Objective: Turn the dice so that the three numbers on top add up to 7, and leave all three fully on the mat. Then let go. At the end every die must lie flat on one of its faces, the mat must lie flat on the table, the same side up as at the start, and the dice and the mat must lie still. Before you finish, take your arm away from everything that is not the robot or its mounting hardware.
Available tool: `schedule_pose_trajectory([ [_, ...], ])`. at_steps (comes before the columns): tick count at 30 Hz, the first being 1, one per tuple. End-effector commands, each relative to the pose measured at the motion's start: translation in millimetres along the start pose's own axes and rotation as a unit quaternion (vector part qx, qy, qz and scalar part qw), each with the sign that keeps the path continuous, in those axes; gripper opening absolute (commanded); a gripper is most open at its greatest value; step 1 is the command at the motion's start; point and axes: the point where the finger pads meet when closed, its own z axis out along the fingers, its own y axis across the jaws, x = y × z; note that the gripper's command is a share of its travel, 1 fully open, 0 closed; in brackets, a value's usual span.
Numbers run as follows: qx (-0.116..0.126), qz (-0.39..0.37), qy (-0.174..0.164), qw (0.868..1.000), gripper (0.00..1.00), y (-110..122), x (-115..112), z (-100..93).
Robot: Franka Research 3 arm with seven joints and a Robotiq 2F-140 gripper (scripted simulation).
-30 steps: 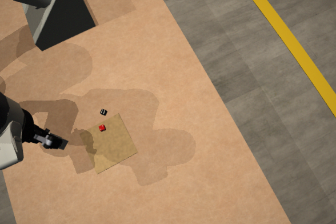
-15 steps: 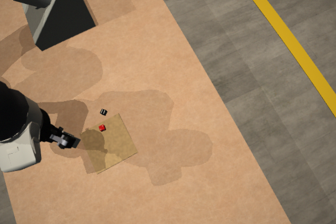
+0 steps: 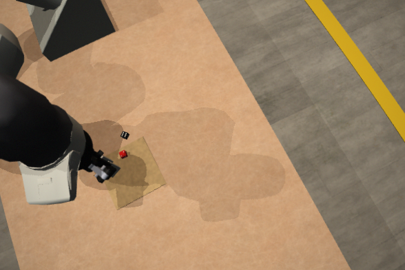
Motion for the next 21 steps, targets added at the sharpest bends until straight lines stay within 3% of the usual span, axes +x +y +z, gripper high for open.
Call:
schedule_pose_trajectory([
  [1,-0.001,0.074,0.005,0.997,0.07,-3,-4,0.4],
  [21,-0.001,0.222,0.005,0.975,0.07,-45,-65,4.0],
])
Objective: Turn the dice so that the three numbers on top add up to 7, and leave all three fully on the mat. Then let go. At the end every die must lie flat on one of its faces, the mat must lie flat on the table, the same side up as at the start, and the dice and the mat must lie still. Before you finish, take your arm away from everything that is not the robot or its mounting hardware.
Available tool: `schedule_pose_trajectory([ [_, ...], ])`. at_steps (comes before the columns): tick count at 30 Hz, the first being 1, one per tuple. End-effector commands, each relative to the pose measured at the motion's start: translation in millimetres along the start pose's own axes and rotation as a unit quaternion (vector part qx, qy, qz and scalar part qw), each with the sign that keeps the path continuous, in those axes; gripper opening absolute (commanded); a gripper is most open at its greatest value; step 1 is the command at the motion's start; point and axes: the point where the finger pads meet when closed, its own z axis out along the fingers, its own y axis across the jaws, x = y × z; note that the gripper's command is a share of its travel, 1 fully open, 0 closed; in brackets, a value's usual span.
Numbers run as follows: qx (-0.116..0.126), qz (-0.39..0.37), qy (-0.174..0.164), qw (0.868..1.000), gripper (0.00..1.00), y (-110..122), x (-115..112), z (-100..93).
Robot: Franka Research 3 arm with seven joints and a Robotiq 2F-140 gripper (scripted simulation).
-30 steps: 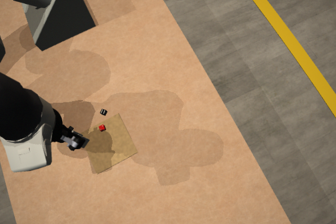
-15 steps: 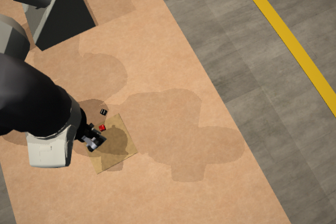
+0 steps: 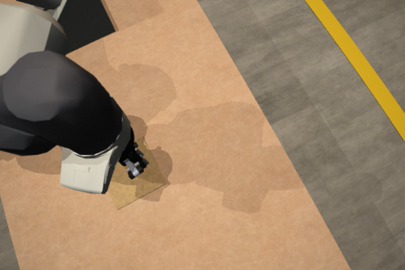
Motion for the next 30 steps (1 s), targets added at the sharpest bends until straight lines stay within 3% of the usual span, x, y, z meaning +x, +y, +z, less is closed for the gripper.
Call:
schedule_pose_trajectory([
  [1,0.002,0.087,0.003,0.996,0.07,-3,-16,0.8],
  [14,0.002,0.163,0.003,0.987,0.07,-10,-54,4.1],
  [21,0.001,0.225,0.004,0.974,0.07,-12,-86,7.8],
  [26,0.002,0.235,0.002,0.972,0.07,-12,-91,8.5],
  [30,0.007,0.235,-0.020,0.972,0.07,-12,-90,9.0],
])
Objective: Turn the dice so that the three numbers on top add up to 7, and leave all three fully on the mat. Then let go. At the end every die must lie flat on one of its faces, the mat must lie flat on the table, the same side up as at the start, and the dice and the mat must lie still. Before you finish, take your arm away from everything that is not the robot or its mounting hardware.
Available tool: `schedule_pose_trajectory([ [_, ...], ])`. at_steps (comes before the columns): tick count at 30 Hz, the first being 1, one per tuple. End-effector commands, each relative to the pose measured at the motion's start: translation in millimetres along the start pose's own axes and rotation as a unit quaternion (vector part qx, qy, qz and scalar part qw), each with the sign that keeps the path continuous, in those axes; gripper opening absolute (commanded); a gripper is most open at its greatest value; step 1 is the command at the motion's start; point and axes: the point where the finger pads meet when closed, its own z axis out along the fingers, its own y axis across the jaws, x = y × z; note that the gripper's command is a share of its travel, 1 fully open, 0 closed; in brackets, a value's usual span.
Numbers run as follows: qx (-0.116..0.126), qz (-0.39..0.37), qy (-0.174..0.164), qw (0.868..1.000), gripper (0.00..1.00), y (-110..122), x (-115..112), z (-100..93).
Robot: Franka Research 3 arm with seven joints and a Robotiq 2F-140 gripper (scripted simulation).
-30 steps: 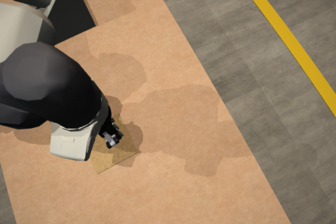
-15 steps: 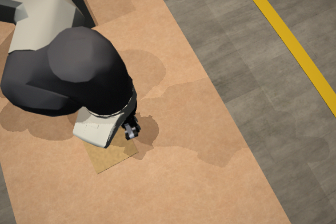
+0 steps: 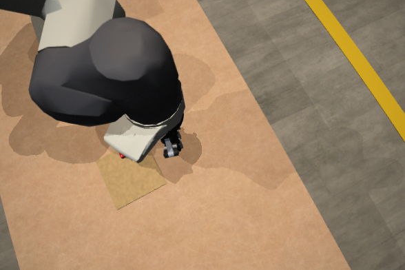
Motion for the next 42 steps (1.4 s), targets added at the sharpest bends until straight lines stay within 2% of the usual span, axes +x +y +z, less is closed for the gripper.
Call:
schedule_pose_trajectory([
  [1,0.004,0.041,-0.019,0.999,0.07,-3,-2,-0.6],
  [5,0.007,0.041,-0.103,0.994,0.07,-3,2,1.0],
  [15,0.012,0.039,-0.216,0.976,0.07,-3,8,3.9],
  [18,0.012,0.039,-0.219,0.975,0.07,-3,8,3.9],
  [19,0.014,0.039,-0.253,0.967,0.07,-2,10,4.1],
  [24,0.016,0.038,-0.309,0.950,0.07,-3,13,5.6],
  [27,0.017,0.038,-0.332,0.943,0.07,-2,14,5.3],
  [32,0.019,0.038,-0.391,0.919,0.07,-1,18,4.6],
  [35,0.019,0.038,-0.399,0.916,0.07,-1,19,4.4],
  [36,0.021,0.037,-0.427,0.903,0.07,-1,20,5.5],
  [37,0.021,0.037,-0.427,0.903,0.07,-1,20,5.5],
  [38,0.023,0.037,-0.449,0.893,0.07,-1,22,5.9],
  [39,0.023,0.037,-0.452,0.891,0.07,-1,23,6.0],
  [40,0.024,0.036,-0.469,0.882,0.07,-1,22,7.4],
  [41,0.024,0.036,-0.470,0.881,0.07,-1,22,7.5],
  [42,0.024,0.035,-0.485,0.874,0.07,-1,23,8.5],
])
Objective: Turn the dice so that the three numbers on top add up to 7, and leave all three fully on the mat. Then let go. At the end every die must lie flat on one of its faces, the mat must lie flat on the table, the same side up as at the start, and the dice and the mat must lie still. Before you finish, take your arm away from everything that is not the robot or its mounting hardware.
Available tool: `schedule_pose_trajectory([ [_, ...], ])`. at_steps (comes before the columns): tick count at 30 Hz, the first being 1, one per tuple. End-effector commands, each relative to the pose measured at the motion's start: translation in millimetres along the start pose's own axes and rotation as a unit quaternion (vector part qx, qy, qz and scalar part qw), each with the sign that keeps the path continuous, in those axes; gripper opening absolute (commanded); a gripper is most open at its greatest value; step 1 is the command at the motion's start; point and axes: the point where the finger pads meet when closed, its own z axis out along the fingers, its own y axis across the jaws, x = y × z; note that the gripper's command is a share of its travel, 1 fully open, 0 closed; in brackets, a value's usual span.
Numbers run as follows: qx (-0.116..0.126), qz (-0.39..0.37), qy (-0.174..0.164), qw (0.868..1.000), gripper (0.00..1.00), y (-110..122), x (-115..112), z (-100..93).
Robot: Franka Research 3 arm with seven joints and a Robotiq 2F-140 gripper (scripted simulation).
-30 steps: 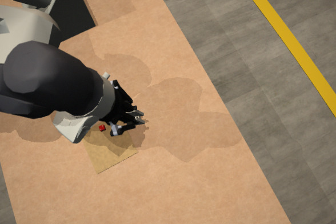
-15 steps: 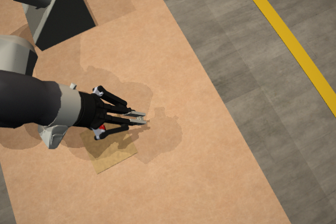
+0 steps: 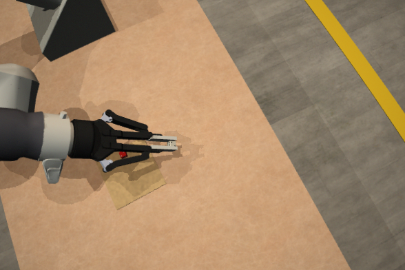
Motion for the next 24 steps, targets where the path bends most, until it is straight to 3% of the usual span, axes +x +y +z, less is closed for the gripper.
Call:
schedule_pose_trajectory([
  [1,-0.002,-0.032,-0.080,0.996,0.07,-2,-17,-2.1],
  [4,-0.003,-0.032,-0.094,0.995,0.07,-1,-17,-2.3],
  [14,-0.003,-0.032,-0.095,0.995,0.07,-1,-14,0.1],
  [24,-0.004,-0.032,-0.095,0.995,0.07,-4,11,19.3],
])
